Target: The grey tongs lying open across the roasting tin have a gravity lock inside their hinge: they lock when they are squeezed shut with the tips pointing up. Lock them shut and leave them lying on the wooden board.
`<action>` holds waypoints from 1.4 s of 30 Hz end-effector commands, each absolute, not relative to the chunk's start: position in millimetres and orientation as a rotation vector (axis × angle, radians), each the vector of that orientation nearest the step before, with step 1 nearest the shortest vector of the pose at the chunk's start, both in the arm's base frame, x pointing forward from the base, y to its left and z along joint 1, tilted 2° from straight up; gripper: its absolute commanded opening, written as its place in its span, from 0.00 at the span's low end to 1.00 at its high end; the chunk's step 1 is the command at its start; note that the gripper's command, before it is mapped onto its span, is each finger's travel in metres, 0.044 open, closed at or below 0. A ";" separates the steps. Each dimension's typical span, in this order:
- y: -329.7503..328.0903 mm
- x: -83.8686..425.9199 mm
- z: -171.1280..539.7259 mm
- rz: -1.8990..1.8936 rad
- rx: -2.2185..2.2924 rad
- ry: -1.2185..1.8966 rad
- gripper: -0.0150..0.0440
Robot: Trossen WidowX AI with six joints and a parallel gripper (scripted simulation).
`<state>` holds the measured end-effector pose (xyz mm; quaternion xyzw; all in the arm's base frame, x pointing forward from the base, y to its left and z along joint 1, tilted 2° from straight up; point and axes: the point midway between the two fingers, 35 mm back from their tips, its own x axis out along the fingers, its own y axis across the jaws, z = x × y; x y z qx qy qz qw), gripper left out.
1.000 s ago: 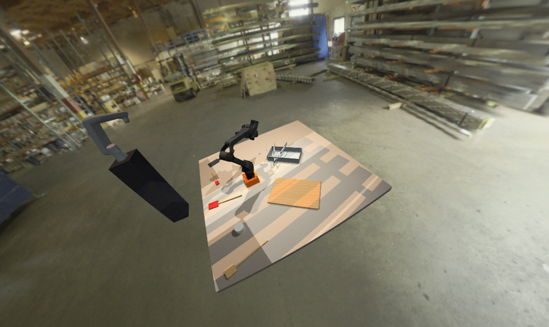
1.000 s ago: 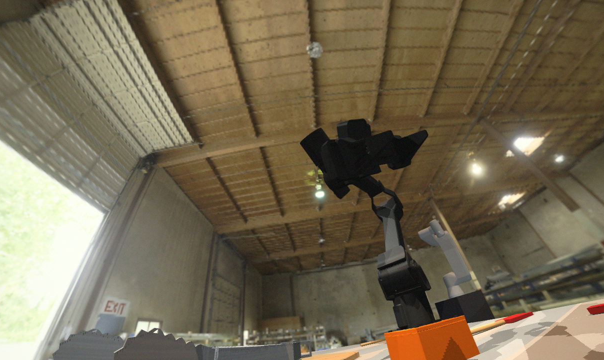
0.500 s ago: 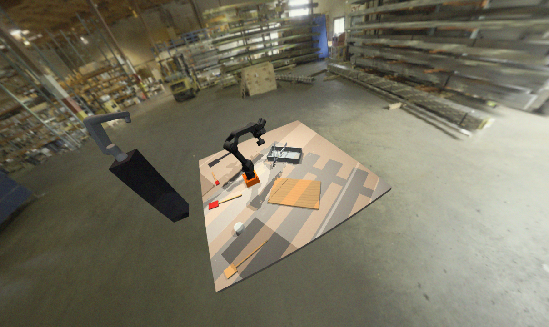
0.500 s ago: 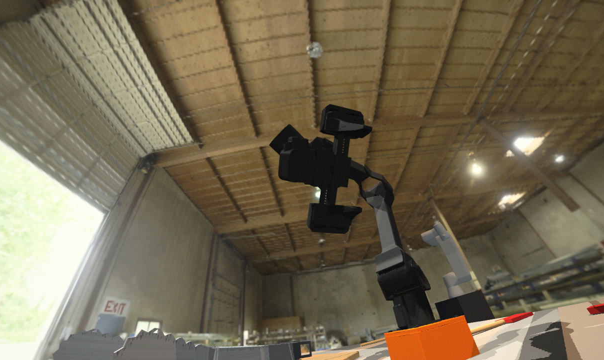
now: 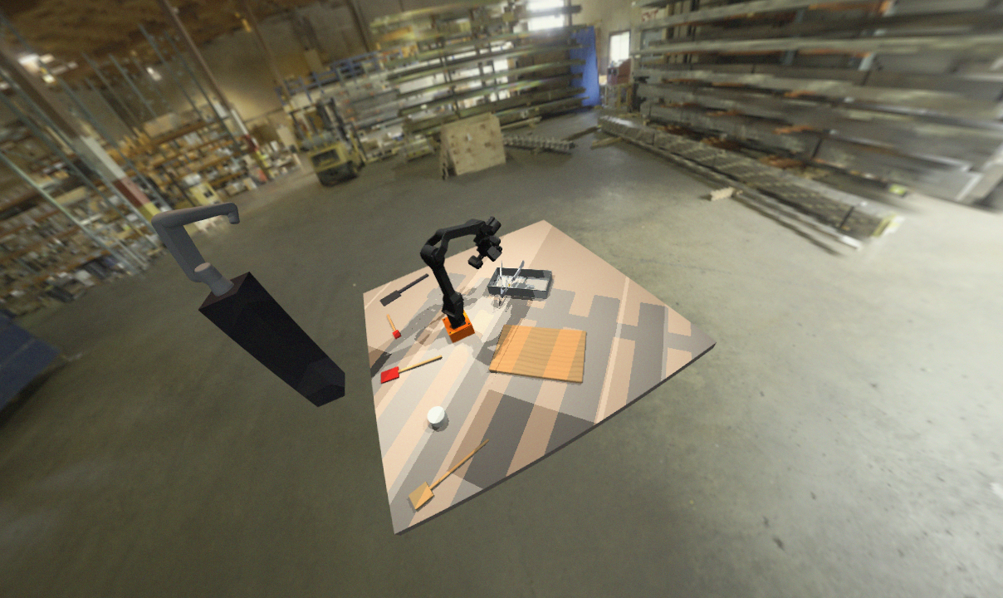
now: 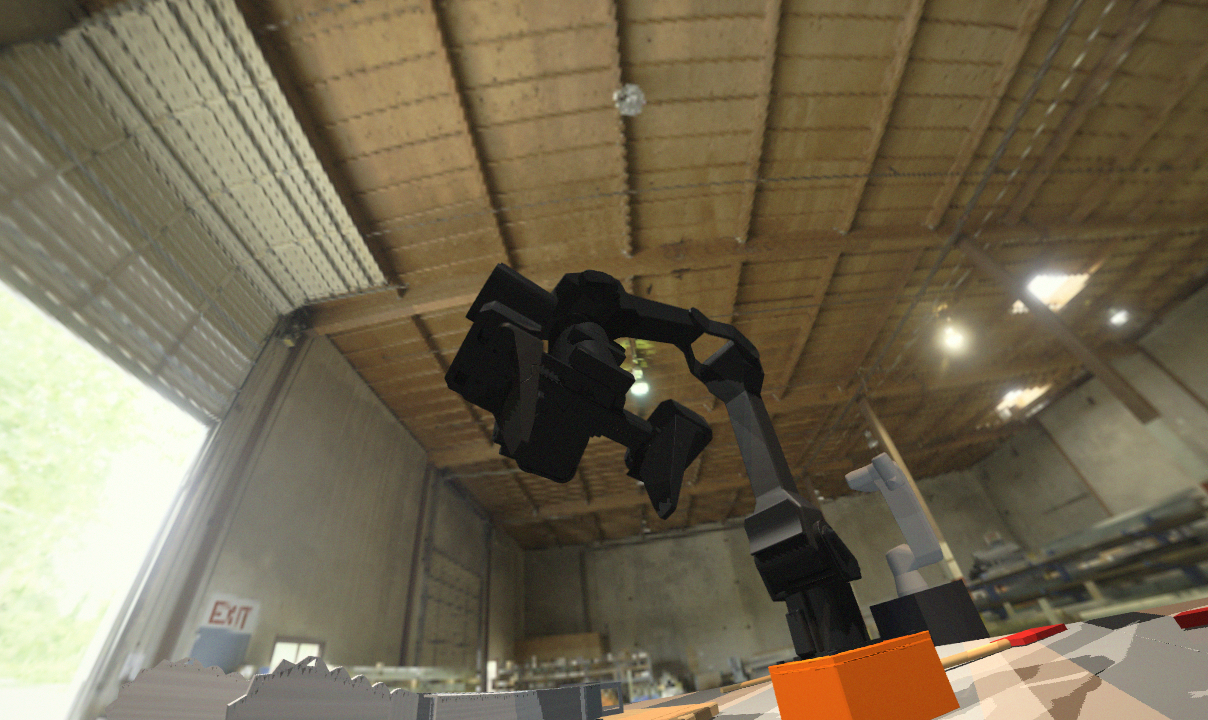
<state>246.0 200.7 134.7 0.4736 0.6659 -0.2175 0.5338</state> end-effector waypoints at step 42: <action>134.1 309.7 71.1 -1.668 1.650 0.809 1.00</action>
